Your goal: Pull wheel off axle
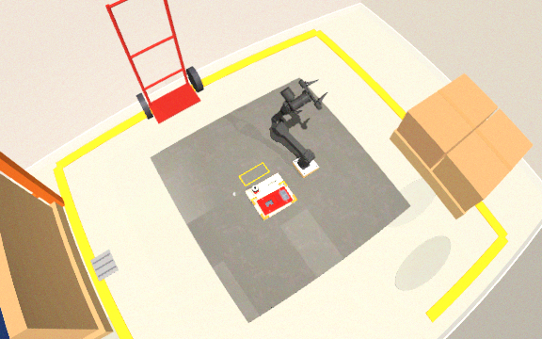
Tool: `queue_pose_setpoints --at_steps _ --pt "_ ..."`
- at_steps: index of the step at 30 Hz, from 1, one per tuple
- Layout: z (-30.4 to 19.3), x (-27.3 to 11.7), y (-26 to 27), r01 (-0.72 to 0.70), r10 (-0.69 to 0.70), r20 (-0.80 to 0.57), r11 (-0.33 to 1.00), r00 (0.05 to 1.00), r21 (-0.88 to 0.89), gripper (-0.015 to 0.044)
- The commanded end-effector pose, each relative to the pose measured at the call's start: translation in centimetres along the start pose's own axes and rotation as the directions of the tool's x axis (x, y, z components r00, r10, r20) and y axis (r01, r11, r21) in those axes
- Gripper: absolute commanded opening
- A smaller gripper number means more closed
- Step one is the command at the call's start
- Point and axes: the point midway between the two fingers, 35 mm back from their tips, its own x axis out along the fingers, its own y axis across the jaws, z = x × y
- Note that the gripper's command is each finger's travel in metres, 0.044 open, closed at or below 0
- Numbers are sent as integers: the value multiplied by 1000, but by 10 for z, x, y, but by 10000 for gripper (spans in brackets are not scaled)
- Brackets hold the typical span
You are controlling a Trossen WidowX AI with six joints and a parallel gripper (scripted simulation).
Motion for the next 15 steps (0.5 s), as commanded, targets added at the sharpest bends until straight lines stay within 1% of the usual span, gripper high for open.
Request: queue_pose_setpoints --at_steps 1,4,10,15 --pt "-1 1 1 -5 5 -3 1000 1000 4 374" --pt "-13 14 22 -73 76 -48 995 996 63 300" --pt "-49 35 79 -218 257 -163 950 952 225 300" --pt "-80 40 130 -302 395 -249 891 884 340 300"
